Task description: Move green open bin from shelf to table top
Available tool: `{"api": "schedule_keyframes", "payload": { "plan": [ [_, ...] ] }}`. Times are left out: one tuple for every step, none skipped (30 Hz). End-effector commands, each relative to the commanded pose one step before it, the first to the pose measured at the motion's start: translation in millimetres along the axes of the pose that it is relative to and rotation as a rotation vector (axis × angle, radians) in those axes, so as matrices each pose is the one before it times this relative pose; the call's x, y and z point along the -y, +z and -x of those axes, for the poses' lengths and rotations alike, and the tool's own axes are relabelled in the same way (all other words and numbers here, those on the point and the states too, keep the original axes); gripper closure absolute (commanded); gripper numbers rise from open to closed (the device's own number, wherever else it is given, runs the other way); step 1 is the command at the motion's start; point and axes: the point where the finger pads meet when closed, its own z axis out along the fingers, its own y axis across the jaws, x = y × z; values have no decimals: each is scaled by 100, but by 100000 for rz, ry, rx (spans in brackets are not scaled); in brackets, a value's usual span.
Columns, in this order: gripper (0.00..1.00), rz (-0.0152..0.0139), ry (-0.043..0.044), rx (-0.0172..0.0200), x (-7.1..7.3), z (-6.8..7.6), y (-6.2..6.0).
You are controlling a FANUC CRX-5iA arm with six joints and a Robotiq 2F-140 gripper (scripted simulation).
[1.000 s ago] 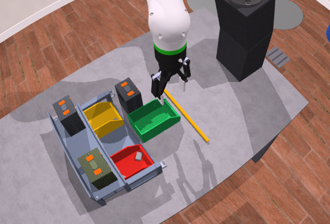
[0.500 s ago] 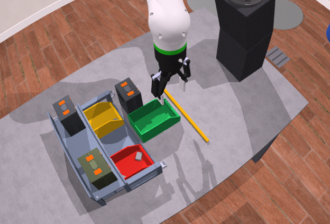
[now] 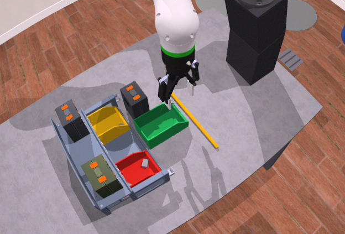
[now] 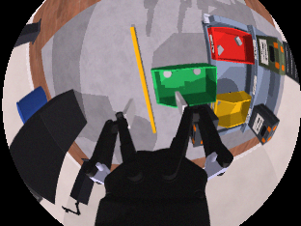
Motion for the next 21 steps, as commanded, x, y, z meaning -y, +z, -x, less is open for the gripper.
{"api": "schedule_keyframes", "payload": {
  "plan": [
    [43,2635,0,-4262,15,20,16],
    [43,-2097,0,3406,-18,-19,-15],
    [43,524,0,-851,4,5,4],
    [43,524,0,-851,4,5,4],
    [43,524,0,-851,4,5,4],
    [43,524,0,-851,4,5,4],
    [43,0,0,0,0,0,0],
    [43,0,0,0,0,0,0],
    [43,0,0,0,0,0,0],
    [43,0,0,0,0,0,0],
    [43,0,0,0,0,0,0],
    [43,0,0,0,0,0,0],
    [43,0,0,0,0,0,0],
    [43,0,0,0,0,0,0],
    [43,0,0,0,0,0,0],
    [43,0,0,0,0,0,0],
    [43,0,0,0,0,0,0],
    [43,0,0,0,0,0,0],
    [43,-2097,0,3406,-18,-19,-15],
    [43,524,0,-852,4,5,4],
    [43,524,0,-852,4,5,4]
  ]
}}
